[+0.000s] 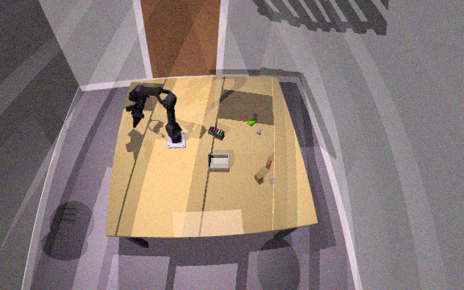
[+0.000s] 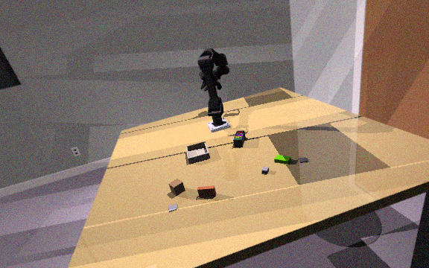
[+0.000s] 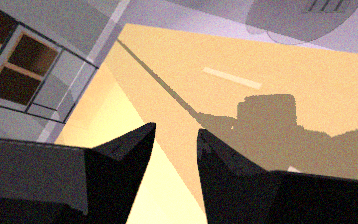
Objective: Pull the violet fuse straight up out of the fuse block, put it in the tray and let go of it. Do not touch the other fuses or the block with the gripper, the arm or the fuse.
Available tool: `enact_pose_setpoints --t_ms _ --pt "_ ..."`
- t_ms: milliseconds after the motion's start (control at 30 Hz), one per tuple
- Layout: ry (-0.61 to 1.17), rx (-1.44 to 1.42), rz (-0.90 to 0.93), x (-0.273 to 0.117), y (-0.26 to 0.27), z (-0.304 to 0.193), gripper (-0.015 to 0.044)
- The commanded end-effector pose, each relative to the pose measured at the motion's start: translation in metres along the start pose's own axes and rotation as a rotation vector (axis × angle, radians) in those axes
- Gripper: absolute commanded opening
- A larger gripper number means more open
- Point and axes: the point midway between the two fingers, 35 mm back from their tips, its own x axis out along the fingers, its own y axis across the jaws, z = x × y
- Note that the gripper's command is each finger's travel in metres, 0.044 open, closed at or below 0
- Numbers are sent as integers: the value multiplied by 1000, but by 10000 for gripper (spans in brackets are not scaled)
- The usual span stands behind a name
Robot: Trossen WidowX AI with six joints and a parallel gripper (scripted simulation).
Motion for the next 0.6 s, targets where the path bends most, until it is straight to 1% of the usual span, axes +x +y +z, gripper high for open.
enact_pose_setpoints --t_ms 0,67,233,367,567 --pt "-3 14 -6 -2 -2 -1 107" --pt "-31 130 -56 -14 -15 -6 61" --pt "-166 583 -223 -64 -57 -36 61" --pt "-296 919 -346 -103 -81 -72 61" --pt "-524 1435 -438 -152 -100 -128 61"
